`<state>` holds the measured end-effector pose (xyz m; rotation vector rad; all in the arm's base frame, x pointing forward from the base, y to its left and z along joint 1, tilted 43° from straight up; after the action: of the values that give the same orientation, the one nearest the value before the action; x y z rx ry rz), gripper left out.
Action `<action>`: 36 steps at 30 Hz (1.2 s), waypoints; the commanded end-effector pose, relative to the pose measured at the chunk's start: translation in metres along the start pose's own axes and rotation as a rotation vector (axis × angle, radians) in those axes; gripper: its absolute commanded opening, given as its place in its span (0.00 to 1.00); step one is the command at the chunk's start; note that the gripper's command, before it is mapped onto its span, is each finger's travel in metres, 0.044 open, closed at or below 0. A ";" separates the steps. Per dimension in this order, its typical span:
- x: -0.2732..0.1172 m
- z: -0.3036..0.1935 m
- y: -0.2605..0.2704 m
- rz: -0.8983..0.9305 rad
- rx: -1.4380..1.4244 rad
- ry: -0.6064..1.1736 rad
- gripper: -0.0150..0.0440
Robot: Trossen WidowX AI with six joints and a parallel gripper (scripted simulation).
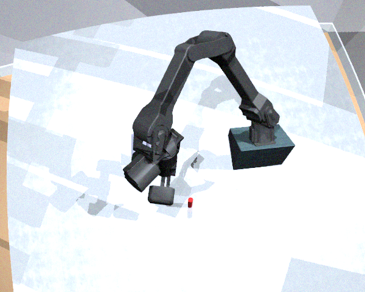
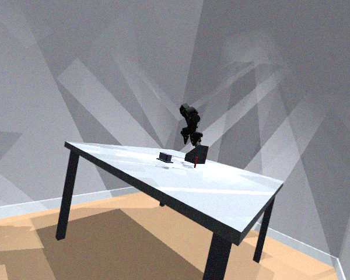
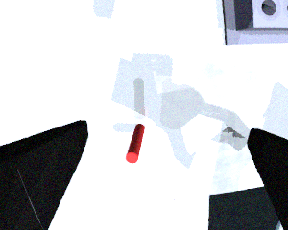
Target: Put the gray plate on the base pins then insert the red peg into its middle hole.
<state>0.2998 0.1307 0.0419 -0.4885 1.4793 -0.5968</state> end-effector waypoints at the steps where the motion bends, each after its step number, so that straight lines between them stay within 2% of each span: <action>1: 0.012 -0.051 0.043 -0.036 0.667 0.022 1.00; 4: 0.013 -0.060 0.048 -0.043 0.813 0.017 1.00; 18: 0.013 -0.061 0.049 -0.044 0.822 0.017 1.00; 22: 0.045 -0.061 0.047 -0.044 0.823 0.016 1.00; 36: 0.070 -0.063 0.048 -0.045 0.823 0.015 1.00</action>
<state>0.2414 0.1297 -0.0411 0.1406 1.1066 -1.1637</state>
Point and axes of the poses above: the point midway between the two fingers, 35 mm back from their tips, its own x axis out along the fingers, its own y axis across the jaws, z = x × y, the point moved 7 cm from there along -x, back along the fingers, and after that the axes turned 12 degrees about -x, right-handed, at the moved point
